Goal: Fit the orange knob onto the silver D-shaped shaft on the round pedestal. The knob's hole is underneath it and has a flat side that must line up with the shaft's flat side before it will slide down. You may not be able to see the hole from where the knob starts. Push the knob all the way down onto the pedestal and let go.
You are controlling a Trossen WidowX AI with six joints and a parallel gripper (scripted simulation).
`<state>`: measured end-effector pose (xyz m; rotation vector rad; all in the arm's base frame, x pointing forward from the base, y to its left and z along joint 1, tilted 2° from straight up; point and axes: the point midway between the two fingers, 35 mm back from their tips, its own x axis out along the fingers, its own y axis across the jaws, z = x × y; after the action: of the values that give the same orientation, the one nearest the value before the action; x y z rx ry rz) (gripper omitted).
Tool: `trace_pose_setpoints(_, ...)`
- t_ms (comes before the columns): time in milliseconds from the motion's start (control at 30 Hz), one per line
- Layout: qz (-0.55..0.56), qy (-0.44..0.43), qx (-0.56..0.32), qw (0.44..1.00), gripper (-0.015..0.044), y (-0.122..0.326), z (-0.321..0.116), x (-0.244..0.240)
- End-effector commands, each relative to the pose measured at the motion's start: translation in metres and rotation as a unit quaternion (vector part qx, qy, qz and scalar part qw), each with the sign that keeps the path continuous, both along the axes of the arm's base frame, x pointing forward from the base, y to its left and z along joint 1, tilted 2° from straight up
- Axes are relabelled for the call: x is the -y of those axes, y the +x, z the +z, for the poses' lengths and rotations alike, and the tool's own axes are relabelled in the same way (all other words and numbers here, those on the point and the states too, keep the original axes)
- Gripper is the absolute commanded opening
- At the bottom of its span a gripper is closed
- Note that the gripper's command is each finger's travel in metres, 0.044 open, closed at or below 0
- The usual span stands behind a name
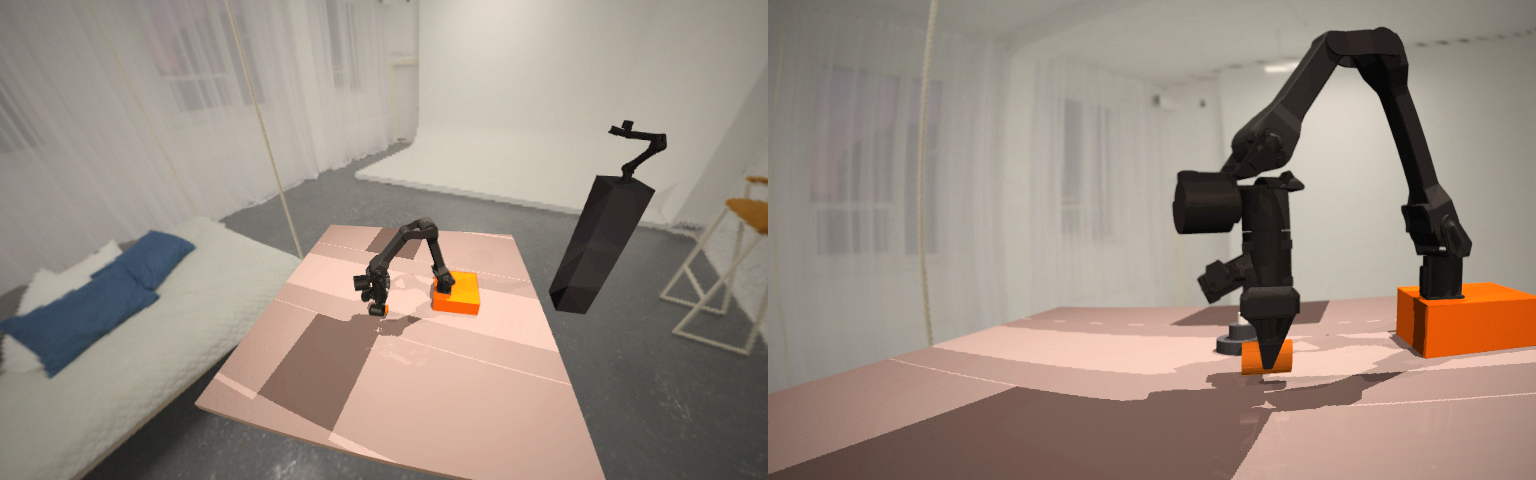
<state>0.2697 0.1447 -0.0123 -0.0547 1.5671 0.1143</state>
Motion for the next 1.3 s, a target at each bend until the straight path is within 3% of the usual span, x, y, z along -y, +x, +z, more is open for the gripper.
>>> trace_pose_setpoints(0,0.062,-0.001,0.003,0.998,0.0179,0.0002,0.0007,0.0004)
trace_pose_setpoints(333,0.134,-0.001,0.005,0.991,0.0179,0.0002,0.0007,0.0004)
trace_pose_setpoints(800,0.365,-0.001,0.014,0.931,0.0179,0.0002,0.0006,0.0004)
trace_pose_setpoints(1033,0.386,-0.001,0.014,0.922,0.0179,0.0002,0.0006,0.0004)
trace_pose_setpoints(1267,0.493,-0.001,0.018,0.870,0.0179,0.0002,0.0006,0.0004)
